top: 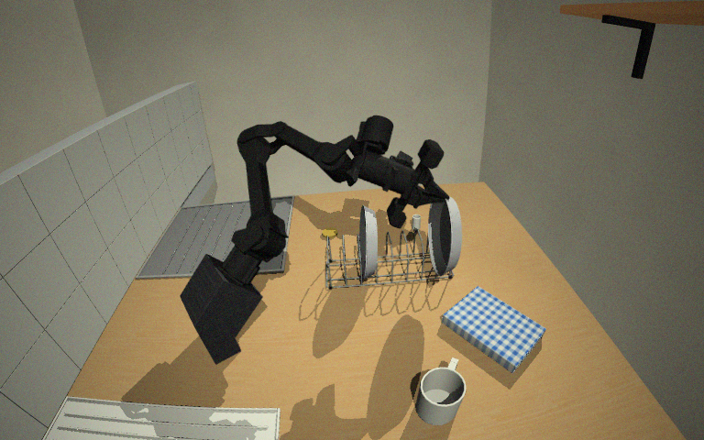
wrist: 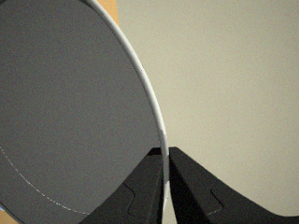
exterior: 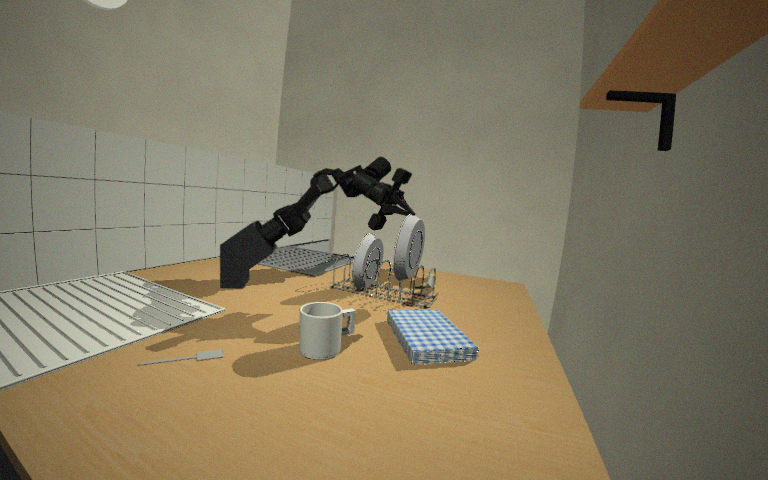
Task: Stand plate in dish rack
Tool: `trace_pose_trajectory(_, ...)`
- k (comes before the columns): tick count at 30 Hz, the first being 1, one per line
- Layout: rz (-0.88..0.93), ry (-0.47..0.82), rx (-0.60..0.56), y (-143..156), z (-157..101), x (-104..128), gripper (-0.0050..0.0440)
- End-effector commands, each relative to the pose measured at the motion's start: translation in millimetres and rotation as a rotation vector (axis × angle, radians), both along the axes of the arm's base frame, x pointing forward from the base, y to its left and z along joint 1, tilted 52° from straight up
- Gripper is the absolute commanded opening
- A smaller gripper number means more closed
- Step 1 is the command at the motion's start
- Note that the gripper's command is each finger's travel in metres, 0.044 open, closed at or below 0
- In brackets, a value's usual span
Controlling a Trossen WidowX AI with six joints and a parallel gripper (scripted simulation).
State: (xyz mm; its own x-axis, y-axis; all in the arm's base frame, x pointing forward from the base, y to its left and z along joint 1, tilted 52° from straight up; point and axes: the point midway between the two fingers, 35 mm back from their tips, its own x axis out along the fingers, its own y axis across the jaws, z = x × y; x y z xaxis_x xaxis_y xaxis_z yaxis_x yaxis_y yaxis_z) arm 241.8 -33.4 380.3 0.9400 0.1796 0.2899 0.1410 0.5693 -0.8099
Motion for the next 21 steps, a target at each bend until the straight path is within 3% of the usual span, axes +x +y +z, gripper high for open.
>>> trace_pose_trajectory(1,-0.010,-0.022,-0.010,5,11,-3,0.0000)
trace_pose_trajectory(21,-0.011,-0.029,0.000,28,29,-10,0.0000)
